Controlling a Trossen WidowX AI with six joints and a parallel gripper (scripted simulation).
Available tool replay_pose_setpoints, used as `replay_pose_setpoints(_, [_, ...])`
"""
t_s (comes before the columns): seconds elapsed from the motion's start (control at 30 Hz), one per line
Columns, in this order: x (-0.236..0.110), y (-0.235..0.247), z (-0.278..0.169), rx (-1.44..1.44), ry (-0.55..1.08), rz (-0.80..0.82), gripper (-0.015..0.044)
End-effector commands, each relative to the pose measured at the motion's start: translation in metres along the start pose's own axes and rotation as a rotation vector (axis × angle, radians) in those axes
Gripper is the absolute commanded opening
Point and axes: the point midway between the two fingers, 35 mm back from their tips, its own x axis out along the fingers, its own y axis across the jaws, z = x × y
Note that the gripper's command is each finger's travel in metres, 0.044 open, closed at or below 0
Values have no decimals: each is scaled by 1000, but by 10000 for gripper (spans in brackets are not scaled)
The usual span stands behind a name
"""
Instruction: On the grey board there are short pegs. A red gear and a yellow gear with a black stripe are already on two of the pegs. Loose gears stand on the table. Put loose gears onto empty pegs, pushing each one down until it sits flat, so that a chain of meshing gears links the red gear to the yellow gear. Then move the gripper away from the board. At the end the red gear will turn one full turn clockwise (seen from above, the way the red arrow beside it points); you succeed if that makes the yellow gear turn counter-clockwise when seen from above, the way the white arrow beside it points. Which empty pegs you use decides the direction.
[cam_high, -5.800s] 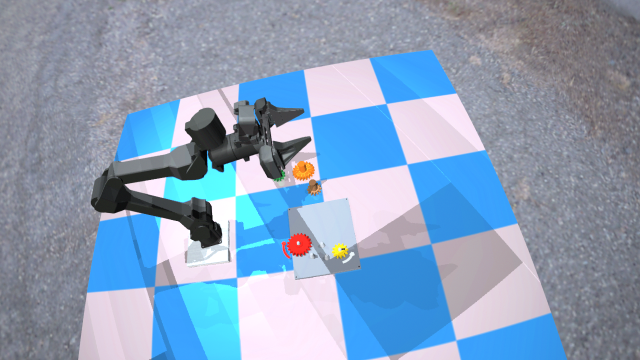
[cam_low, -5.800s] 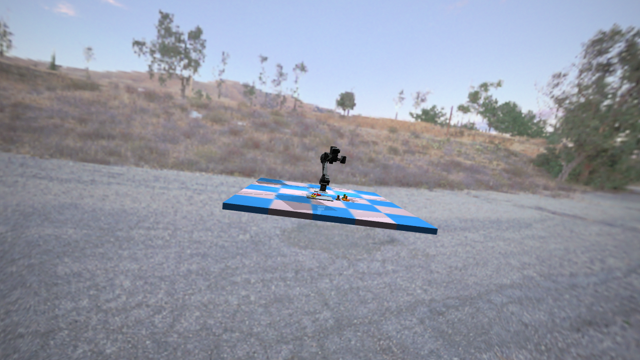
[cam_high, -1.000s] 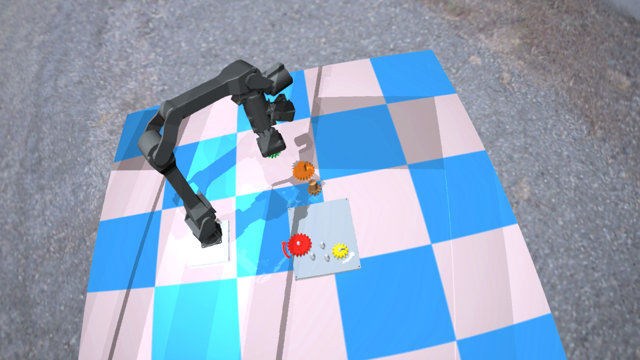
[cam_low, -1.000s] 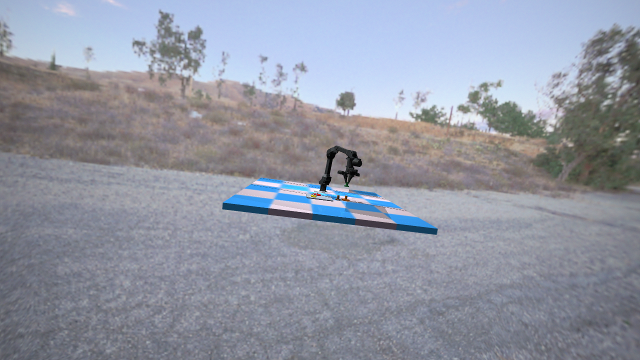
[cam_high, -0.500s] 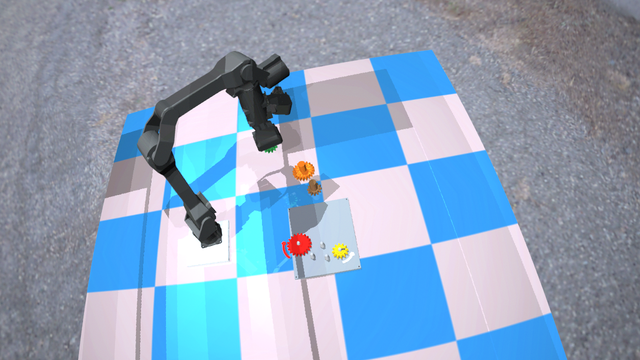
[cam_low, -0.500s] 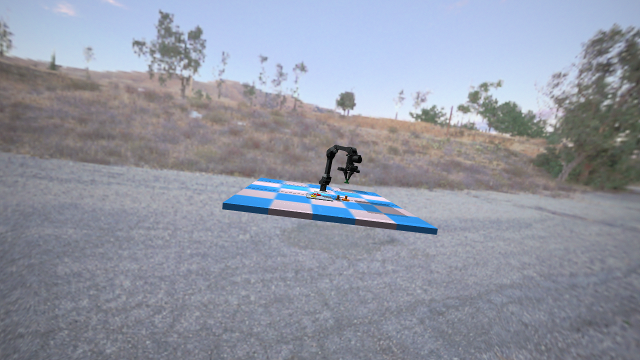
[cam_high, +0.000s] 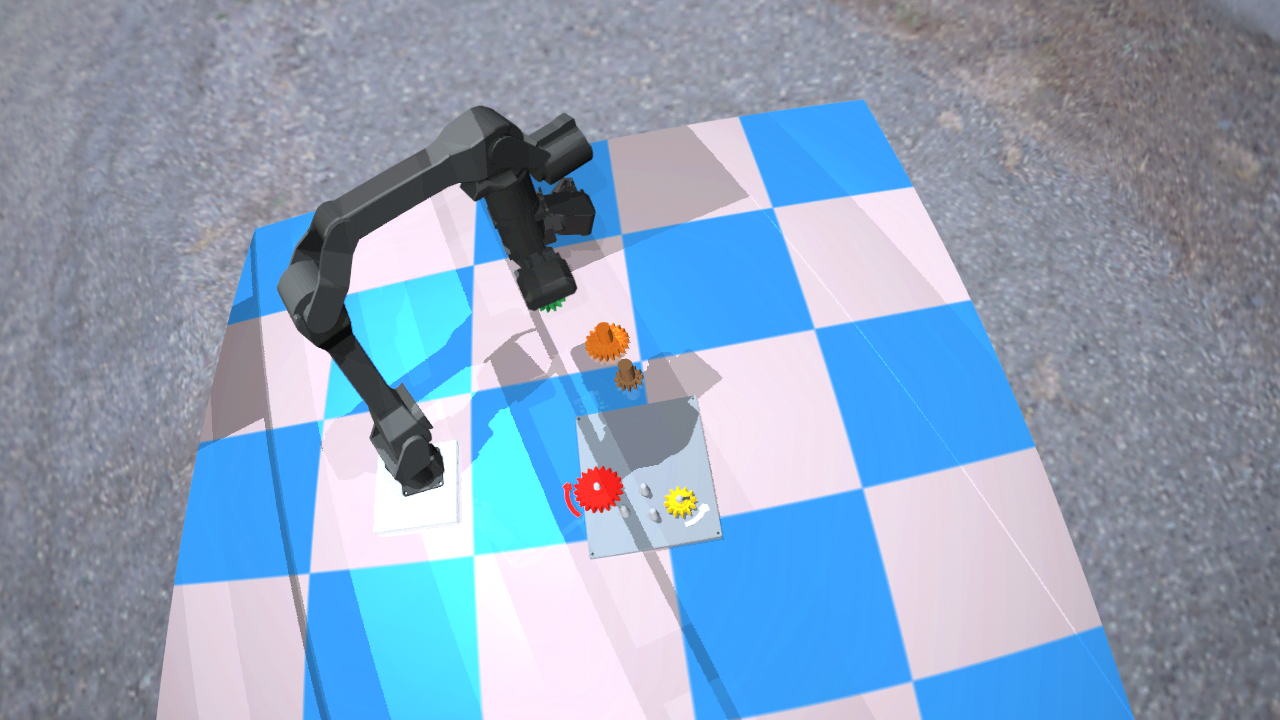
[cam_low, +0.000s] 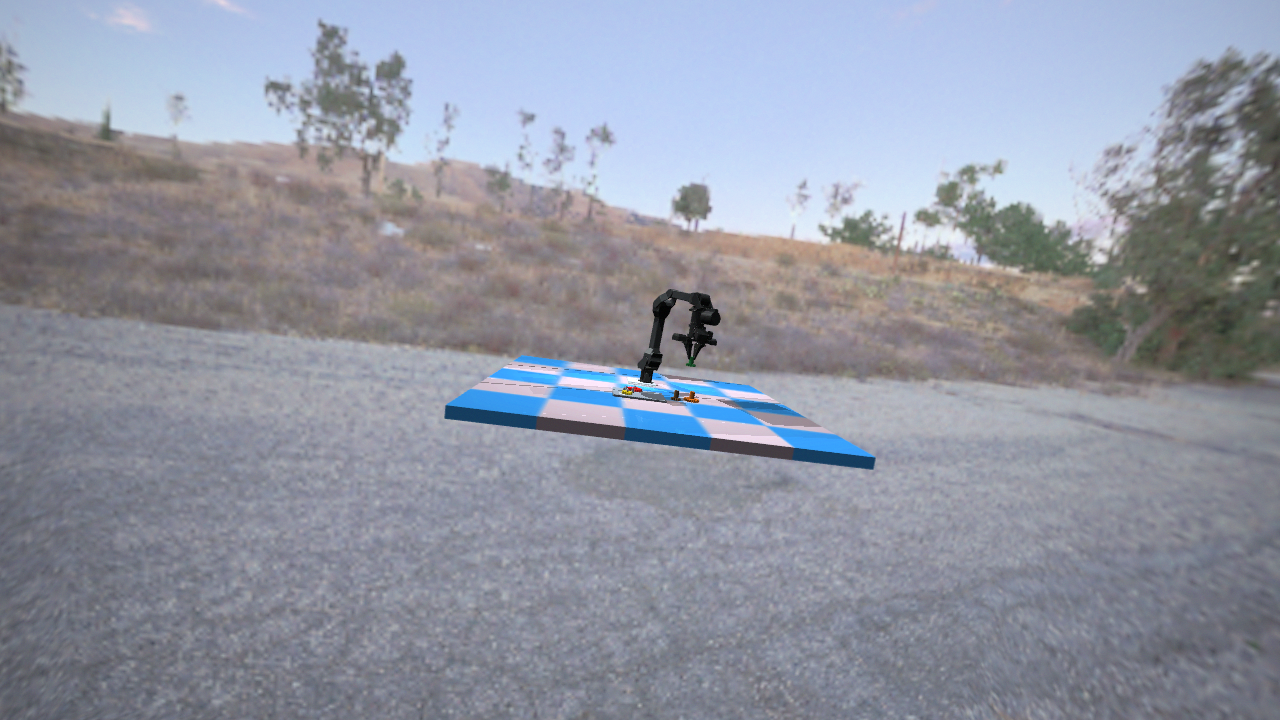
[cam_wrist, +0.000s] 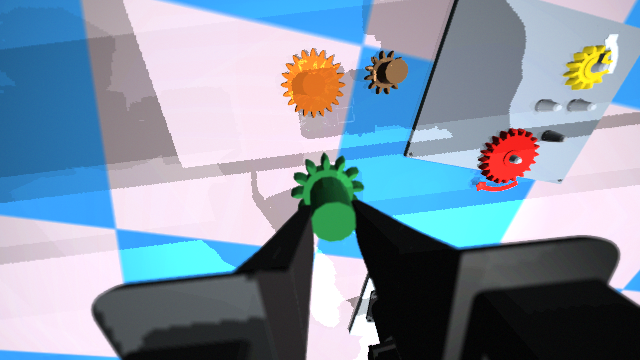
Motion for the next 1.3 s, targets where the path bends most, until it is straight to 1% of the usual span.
replay_pose_setpoints(0.0, [3,-8,4,-2,0,1,0])
replay_pose_setpoints(1.27, [27,-88,24,1,-3,-8,0])
